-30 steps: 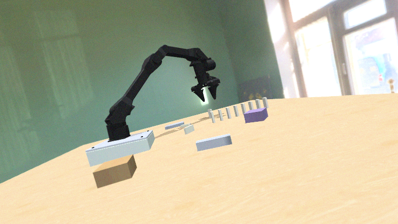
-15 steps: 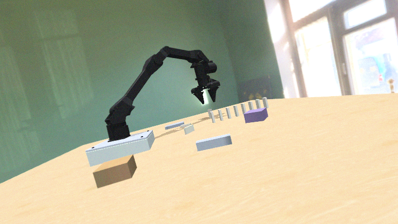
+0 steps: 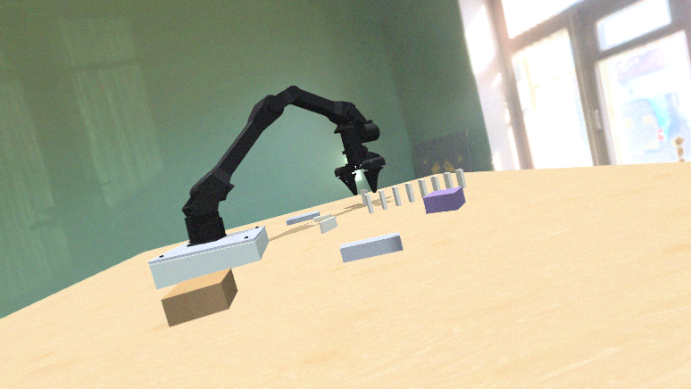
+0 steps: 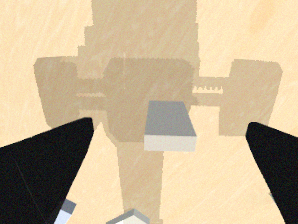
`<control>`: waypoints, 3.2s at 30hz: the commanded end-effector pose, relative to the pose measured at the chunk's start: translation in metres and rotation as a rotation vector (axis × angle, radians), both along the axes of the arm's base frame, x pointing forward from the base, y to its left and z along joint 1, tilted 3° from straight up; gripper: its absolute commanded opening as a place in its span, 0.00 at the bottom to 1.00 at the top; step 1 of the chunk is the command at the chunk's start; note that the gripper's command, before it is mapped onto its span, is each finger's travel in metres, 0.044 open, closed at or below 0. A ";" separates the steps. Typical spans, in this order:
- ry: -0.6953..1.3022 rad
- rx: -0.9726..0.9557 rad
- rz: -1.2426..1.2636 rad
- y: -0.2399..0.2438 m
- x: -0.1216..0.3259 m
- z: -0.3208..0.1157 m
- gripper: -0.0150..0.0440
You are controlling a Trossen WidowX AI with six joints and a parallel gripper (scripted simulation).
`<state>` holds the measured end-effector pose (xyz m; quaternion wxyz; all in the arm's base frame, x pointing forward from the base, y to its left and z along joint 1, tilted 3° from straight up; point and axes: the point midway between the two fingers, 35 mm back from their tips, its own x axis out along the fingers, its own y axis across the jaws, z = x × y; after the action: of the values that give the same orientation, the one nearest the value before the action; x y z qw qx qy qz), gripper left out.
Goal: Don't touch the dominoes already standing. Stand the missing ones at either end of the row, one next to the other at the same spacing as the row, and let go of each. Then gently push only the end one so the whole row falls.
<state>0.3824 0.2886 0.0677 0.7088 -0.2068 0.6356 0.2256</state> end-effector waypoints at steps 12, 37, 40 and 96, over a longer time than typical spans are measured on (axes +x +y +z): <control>0.006 0.001 -0.005 0.000 -0.001 -0.011 0.64; -0.014 0.014 -0.003 -0.006 -0.009 0.084 0.44; -0.014 0.014 -0.003 -0.006 -0.009 0.084 0.44; 0.035 0.029 -0.528 -0.172 -0.043 -0.021 0.44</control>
<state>0.3397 0.1163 0.0484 0.7351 -0.0229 0.6760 0.0460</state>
